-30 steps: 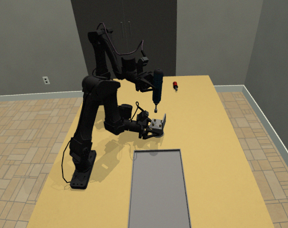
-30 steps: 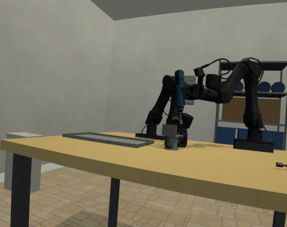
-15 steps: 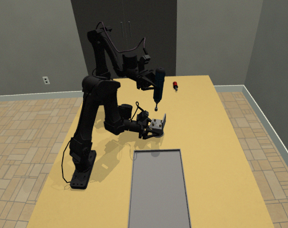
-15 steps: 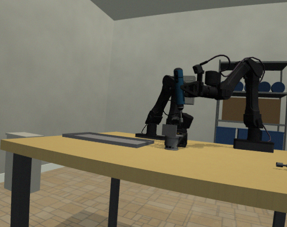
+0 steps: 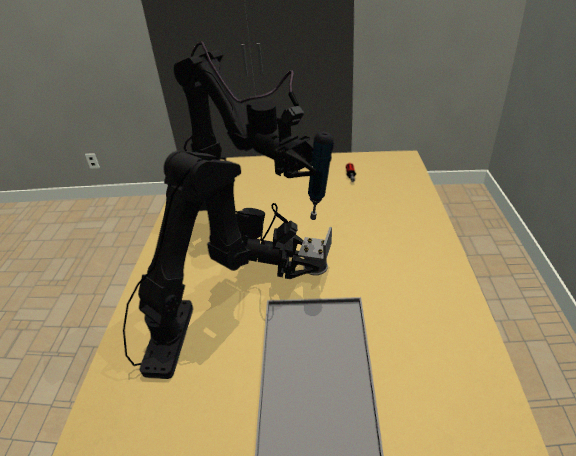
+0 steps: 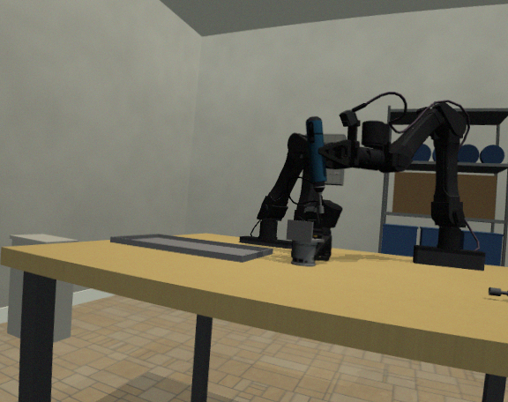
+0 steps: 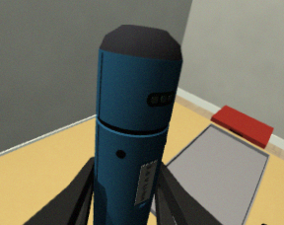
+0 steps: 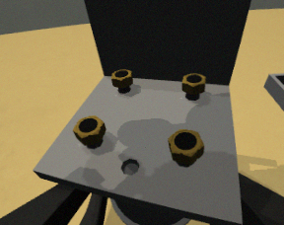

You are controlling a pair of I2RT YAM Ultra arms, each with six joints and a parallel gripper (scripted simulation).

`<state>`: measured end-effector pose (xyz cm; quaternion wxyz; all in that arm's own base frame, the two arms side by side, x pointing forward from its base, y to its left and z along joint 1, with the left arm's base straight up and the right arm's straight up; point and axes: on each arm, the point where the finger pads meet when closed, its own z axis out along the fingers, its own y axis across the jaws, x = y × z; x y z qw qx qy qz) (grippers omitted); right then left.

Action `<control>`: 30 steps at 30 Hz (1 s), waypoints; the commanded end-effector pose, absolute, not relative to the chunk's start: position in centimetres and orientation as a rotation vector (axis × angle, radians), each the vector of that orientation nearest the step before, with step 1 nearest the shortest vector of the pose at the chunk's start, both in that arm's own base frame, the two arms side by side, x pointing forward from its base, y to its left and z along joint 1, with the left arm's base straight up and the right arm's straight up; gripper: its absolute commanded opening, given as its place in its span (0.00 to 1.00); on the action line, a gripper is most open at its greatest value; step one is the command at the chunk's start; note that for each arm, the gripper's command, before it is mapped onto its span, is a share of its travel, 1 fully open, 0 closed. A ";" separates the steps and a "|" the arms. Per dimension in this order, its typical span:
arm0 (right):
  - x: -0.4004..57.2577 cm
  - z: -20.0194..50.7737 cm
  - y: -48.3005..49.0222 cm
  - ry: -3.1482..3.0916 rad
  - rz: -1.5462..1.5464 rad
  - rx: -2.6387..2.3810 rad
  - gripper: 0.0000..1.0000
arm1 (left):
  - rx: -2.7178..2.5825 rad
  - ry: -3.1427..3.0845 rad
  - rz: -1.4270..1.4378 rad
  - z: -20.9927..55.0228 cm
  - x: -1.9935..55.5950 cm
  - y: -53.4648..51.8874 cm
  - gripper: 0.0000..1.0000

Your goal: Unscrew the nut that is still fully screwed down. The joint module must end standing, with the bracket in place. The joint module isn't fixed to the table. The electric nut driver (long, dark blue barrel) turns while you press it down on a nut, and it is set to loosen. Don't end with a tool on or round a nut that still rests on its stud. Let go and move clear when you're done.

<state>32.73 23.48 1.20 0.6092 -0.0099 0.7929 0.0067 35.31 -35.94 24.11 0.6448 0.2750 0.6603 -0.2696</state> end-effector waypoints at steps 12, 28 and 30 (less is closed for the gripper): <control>33.0 0.9 23.7 1.842 0.017 -0.027 0.59 | 0.566 1.368 -0.656 30.9 35.3 -35.7 0.42; 33.0 0.9 23.7 1.842 0.017 -0.027 0.59 | 0.582 1.409 -0.647 28.8 34.1 -34.5 0.42; 33.0 0.9 23.7 1.842 0.017 -0.027 0.59 | 0.578 1.399 -0.649 29.3 33.9 -34.4 0.42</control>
